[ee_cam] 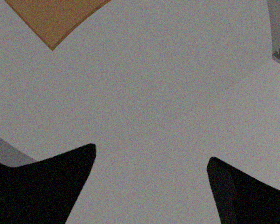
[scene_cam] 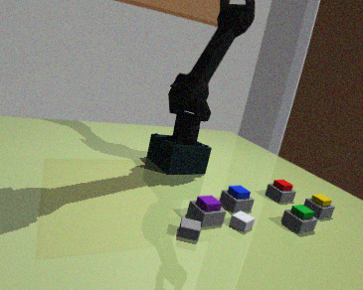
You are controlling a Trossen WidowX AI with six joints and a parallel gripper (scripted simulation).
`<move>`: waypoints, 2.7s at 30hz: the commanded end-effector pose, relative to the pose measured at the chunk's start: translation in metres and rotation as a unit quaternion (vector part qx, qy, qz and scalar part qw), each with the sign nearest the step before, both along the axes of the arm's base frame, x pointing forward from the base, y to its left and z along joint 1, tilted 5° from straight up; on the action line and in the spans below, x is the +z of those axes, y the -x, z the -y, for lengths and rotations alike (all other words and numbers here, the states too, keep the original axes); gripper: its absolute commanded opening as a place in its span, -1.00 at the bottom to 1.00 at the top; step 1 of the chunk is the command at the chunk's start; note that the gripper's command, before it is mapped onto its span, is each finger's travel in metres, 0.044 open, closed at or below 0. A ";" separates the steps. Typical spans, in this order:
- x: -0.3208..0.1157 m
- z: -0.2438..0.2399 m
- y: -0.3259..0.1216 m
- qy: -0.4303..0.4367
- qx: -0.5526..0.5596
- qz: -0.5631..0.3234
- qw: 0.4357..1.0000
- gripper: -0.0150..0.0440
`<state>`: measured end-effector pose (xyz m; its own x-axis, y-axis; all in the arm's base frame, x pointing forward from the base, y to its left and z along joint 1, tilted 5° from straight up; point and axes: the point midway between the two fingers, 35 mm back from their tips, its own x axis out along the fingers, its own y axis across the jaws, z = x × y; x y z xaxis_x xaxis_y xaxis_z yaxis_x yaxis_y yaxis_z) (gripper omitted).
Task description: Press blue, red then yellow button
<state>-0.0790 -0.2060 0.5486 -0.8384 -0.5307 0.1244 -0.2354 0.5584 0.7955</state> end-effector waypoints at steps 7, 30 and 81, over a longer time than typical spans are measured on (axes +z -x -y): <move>-0.045 0.069 -0.088 -0.184 0.181 -0.173 0.951 0.86; -0.295 0.000 -0.357 -0.405 0.517 -0.711 0.251 0.86; -0.528 -0.234 -0.290 -0.123 0.437 -0.721 -0.524 -0.42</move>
<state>0.2107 0.0280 0.0208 -0.0642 0.0148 -0.9978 -0.0615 0.9979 0.0188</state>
